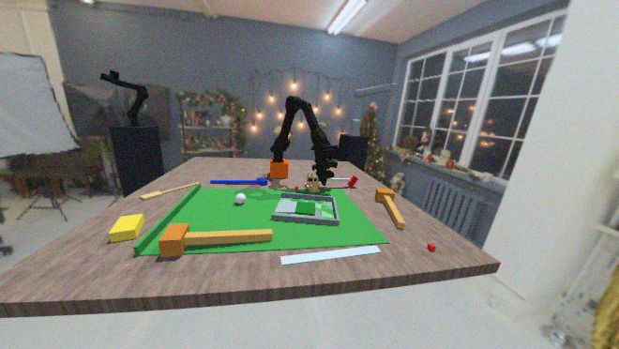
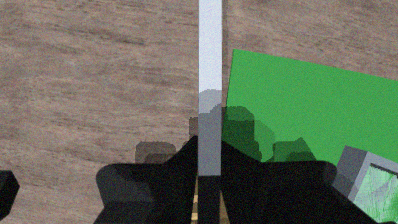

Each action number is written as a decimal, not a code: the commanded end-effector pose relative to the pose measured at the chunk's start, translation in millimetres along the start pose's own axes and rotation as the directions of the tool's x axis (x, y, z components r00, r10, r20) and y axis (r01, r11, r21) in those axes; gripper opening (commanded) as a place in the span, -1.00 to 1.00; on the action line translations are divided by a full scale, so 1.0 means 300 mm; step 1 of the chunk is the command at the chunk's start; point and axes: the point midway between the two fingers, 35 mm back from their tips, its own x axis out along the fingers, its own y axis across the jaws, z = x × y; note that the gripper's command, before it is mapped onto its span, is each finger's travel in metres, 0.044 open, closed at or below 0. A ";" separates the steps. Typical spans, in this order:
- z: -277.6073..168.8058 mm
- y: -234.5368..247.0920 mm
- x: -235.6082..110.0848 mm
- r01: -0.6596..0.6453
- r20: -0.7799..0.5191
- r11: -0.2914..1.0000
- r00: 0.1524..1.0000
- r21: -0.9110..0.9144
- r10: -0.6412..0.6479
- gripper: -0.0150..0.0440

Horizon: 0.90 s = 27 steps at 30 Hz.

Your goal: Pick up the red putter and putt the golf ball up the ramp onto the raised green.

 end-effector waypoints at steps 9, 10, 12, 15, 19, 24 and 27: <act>0.051 -0.014 -0.180 0.001 0.001 1.000 1.000 0.000 -0.001 -0.49; 0.056 -0.013 -0.206 0.001 0.001 1.000 1.000 0.000 -0.001 -0.49; 0.065 -0.010 -0.259 0.001 0.001 1.000 1.000 0.000 -0.001 -0.49; 0.073 -0.003 -0.322 0.000 0.001 1.000 1.000 0.000 0.000 -0.49; 0.061 -0.013 -0.298 0.001 0.000 1.000 1.000 0.012 -0.001 -0.49; -0.015 -0.067 -0.316 0.019 -0.017 0.992 1.000 0.123 -0.017 -0.49; -0.064 -0.098 -0.327 0.030 -0.027 0.981 0.999 0.191 -0.025 -0.49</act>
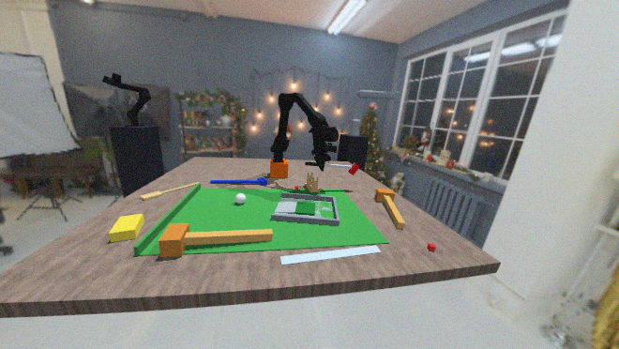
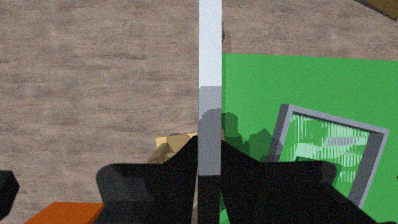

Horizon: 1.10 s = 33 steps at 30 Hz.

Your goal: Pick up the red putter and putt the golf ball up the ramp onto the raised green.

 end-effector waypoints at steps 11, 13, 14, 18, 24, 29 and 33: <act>-0.212 -0.143 -0.056 0.052 -0.041 0.949 0.998 0.312 -0.041 -0.49; -0.241 -0.153 -0.063 0.053 -0.040 0.932 0.998 0.357 -0.041 -0.49; -0.255 -0.158 -0.067 0.053 -0.039 0.924 0.998 0.380 -0.041 -0.49; -0.313 -0.176 -0.081 0.054 -0.036 0.883 0.998 0.467 -0.043 -0.49; -0.419 -0.209 -0.108 0.078 -0.059 0.810 0.997 0.582 -0.054 -0.49; -0.509 -0.228 -0.132 0.099 -0.080 0.737 0.995 0.668 -0.060 -0.49; -0.583 -0.237 -0.152 0.117 -0.098 0.672 0.993 0.731 -0.066 -0.49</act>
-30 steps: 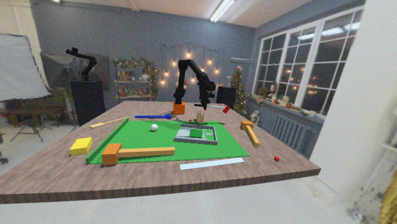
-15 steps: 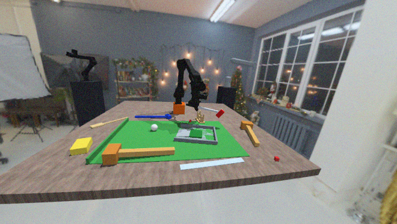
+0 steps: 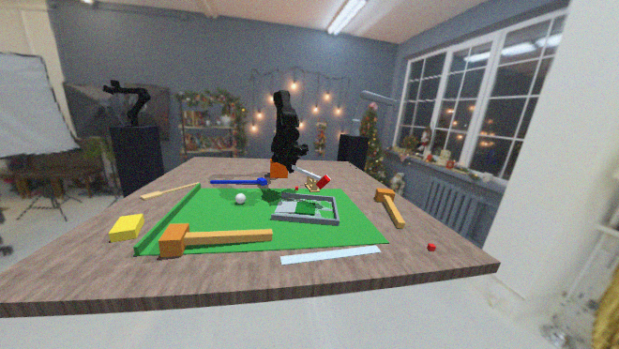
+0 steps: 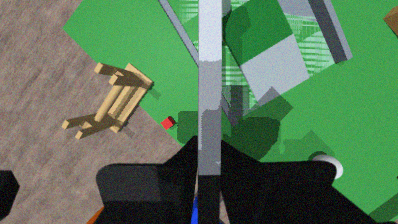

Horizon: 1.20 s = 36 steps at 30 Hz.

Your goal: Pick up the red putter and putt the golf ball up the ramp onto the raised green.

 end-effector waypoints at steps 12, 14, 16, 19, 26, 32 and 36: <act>-0.194 -0.196 -0.061 0.071 -0.038 0.943 0.997 0.326 -0.062 -0.49; -0.225 -0.217 -0.070 0.080 -0.044 0.926 0.997 0.368 -0.069 -0.49; -0.256 -0.238 -0.078 0.089 -0.052 0.908 0.996 0.410 -0.074 -0.49; -0.303 -0.265 -0.090 0.099 -0.063 0.877 0.995 0.470 -0.079 -0.49; -0.416 -0.318 -0.116 0.118 -0.089 0.789 0.993 0.603 -0.081 -0.49; -0.517 -0.351 -0.140 0.134 -0.110 0.698 0.991 0.704 -0.079 -0.49; -0.586 -0.367 -0.156 0.143 -0.123 0.629 0.989 0.764 -0.076 -0.49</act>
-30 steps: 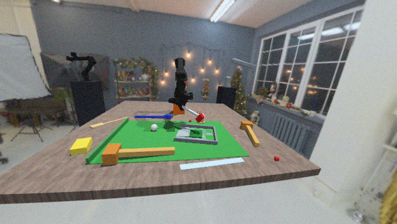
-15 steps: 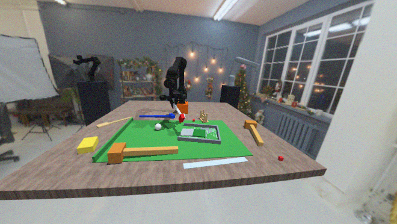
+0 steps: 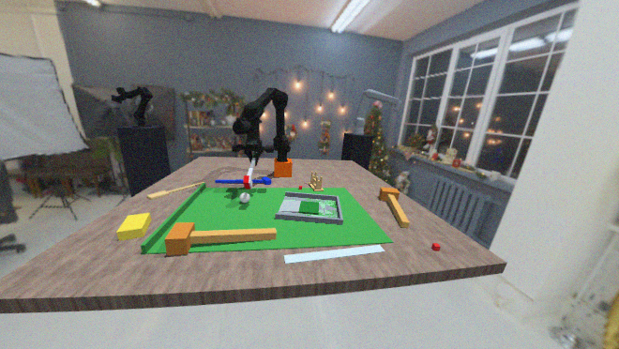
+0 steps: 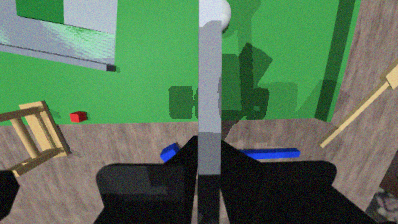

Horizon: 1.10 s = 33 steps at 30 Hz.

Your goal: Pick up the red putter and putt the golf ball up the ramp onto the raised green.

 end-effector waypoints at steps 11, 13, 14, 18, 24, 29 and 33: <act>-0.074 -0.127 -0.003 0.023 -0.020 0.982 1.000 0.187 -0.020 -0.49; -0.074 -0.128 0.022 0.023 -0.020 0.982 1.000 0.187 -0.020 -0.49; -0.074 -0.129 0.036 0.023 -0.020 0.982 1.000 0.187 -0.020 -0.49; -0.077 -0.129 0.102 0.023 -0.020 0.982 1.000 0.187 -0.019 -0.49; -0.077 -0.129 0.122 0.023 -0.020 0.982 1.000 0.187 -0.019 -0.49; -0.077 -0.130 0.147 0.023 -0.020 0.982 1.000 0.187 -0.019 -0.49; -0.077 -0.130 0.168 0.023 -0.020 0.982 1.000 0.187 -0.019 -0.49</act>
